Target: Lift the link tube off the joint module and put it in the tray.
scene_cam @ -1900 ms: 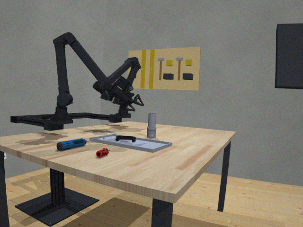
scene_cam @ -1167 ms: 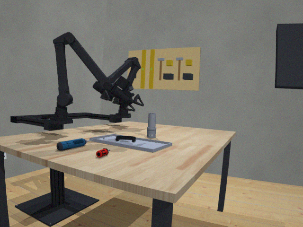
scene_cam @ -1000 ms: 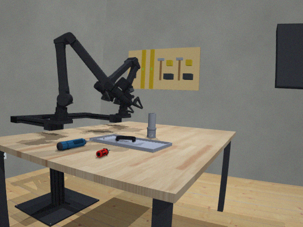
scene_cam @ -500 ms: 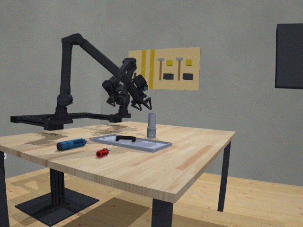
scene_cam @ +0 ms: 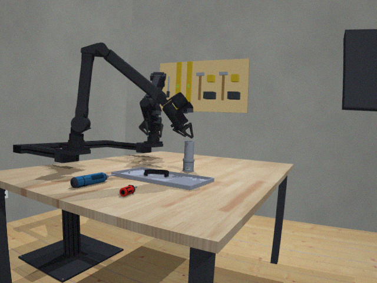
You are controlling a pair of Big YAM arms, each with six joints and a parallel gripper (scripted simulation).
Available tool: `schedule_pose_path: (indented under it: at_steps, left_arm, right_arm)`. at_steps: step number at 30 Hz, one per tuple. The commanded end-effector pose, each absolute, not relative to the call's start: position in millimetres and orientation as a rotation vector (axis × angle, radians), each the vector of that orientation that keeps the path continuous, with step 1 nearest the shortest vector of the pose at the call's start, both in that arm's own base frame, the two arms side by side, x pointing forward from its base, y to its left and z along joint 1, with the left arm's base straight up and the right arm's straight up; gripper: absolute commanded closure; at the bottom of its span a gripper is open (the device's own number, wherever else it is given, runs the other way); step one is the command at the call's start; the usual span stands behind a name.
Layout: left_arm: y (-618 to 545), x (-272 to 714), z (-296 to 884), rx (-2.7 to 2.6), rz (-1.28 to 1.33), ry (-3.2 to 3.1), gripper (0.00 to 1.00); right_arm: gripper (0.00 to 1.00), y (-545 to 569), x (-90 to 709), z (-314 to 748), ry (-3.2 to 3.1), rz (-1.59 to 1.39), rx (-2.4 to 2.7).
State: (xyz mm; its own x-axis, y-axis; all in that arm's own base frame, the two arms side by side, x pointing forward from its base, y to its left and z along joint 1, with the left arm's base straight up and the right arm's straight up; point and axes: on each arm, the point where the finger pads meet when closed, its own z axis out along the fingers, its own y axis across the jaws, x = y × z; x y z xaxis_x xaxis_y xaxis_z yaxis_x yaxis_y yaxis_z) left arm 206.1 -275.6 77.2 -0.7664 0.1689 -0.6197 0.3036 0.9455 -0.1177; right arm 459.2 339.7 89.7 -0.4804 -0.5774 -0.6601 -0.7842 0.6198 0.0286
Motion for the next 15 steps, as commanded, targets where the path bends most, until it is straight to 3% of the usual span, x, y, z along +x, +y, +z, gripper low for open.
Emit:
schedule_pose_path:
  at_steps: [1,15]
  left_arm:
    - [-298.4,243.5,110.6,0.415,-0.390,2.414,0.00]
    - [-284.6,285.5,125.5,0.569,-0.536,2.386,0.00]
  right_arm:
    - [0.24,341.7,457.2,108.4,2.200,0.459,-0.759]
    - [0.24,339.6,411.8,39.4,2.245,0.334,-0.806]
